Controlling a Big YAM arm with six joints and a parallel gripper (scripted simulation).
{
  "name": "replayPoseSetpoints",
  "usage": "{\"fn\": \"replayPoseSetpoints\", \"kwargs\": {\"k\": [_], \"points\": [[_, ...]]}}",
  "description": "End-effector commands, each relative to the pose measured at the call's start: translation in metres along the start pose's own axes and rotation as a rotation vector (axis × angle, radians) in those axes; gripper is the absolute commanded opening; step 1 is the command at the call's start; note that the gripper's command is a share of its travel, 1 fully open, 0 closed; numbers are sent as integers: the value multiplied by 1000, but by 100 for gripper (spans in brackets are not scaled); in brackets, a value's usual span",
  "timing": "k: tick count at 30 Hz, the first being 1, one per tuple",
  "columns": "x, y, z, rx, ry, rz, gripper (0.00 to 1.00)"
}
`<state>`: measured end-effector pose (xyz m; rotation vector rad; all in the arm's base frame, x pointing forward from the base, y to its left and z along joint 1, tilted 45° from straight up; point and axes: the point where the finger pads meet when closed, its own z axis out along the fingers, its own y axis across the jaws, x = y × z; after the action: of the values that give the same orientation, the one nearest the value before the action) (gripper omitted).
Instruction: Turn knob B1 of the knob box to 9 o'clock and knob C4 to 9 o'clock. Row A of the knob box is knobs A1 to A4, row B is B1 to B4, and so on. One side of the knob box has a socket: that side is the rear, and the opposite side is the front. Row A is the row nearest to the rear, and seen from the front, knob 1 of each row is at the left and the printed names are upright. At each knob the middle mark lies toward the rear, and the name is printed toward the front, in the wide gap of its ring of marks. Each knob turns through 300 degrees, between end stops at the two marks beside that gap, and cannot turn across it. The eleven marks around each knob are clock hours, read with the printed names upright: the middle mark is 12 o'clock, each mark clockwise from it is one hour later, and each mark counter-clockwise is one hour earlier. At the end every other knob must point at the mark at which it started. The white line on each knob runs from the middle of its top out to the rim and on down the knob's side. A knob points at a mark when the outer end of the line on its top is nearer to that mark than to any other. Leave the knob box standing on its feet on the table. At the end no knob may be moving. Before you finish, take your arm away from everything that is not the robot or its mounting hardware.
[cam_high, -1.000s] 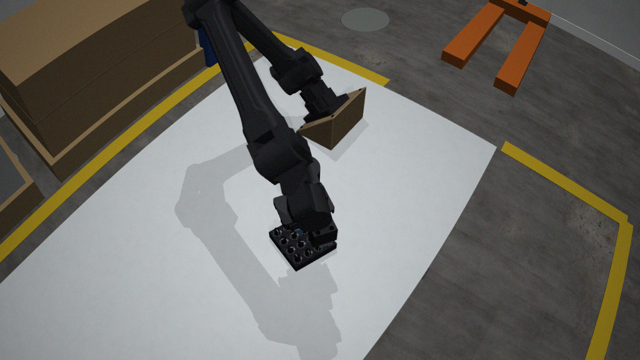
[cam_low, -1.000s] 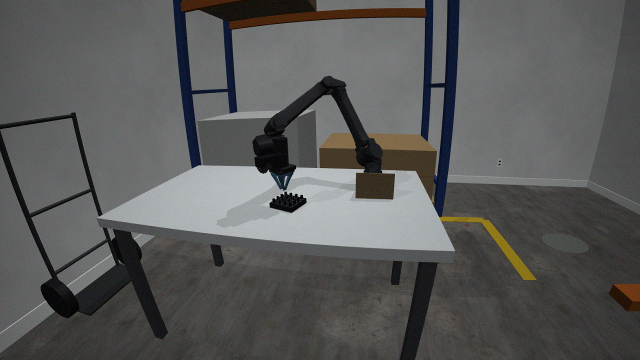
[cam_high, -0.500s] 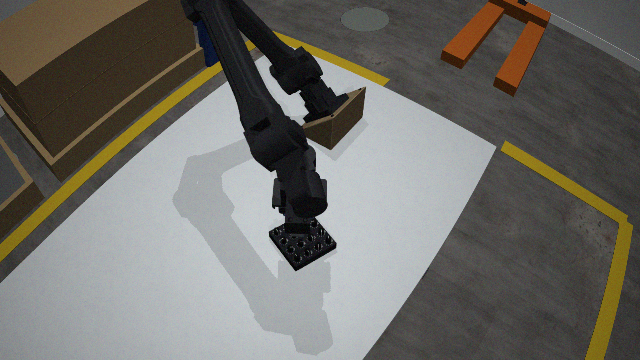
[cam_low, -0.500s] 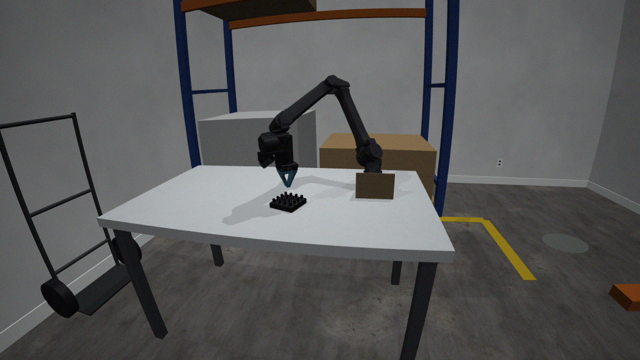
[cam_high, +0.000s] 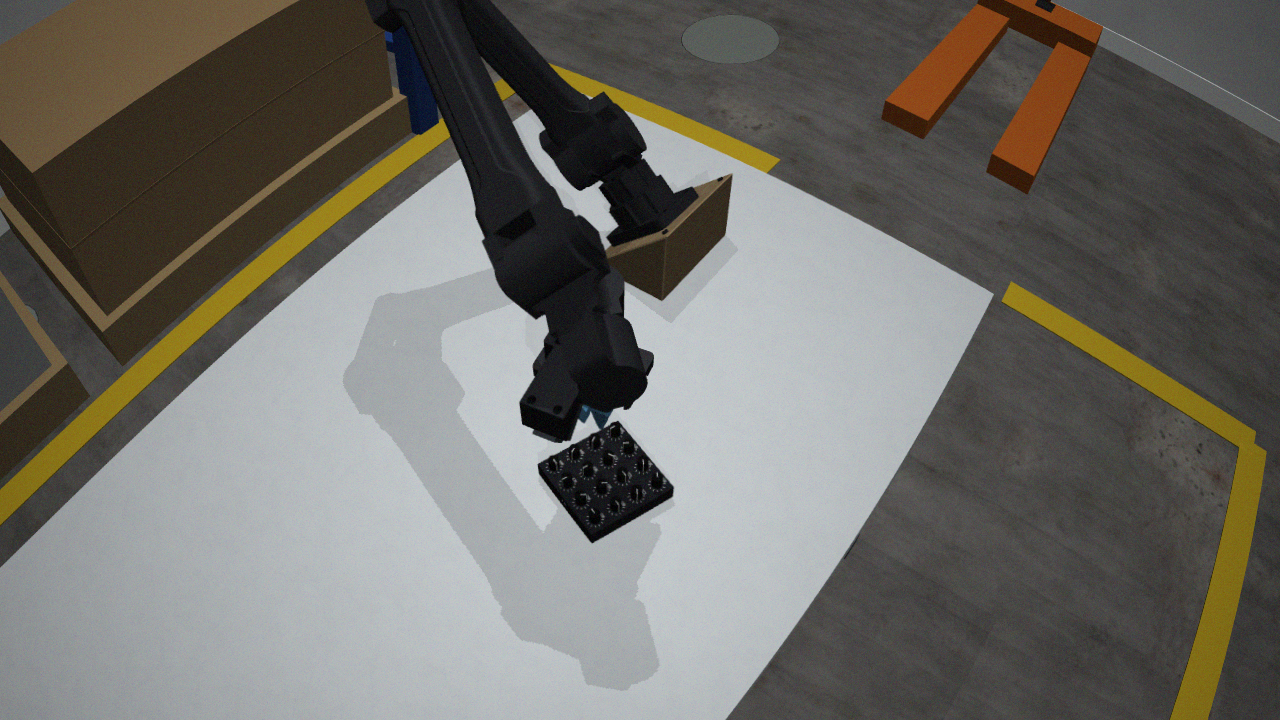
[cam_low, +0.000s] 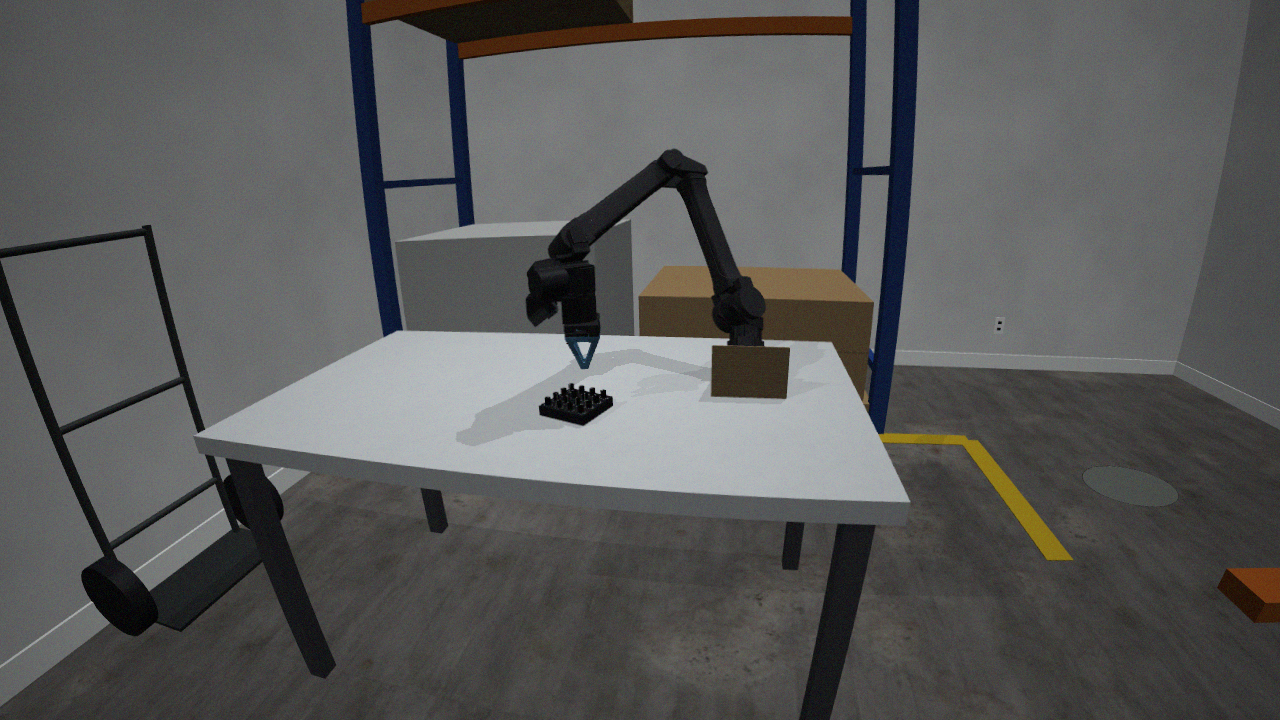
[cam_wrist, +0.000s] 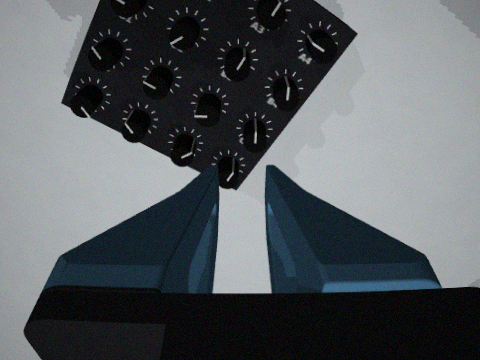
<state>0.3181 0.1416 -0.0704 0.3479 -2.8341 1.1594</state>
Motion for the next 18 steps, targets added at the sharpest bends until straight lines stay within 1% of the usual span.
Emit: {"fn": "replayPoseSetpoints", "kwargs": {"k": [1, 5, 7, 8, 9, 11, 18], "points": [[4, 0, -14, 0, -24, 159, 18], [10, -4, -10, 5, -14, 266, 18], [10, -4, -10, 5, -14, 266, 18], [-7, 2, -18, -11, -29, 298, 18], [-7, 2, -19, -13, -31, 307, 18], [-2, 0, -17, -9, -28, 307, 18], [-3, 0, -17, -11, -29, 309, 18]]}}
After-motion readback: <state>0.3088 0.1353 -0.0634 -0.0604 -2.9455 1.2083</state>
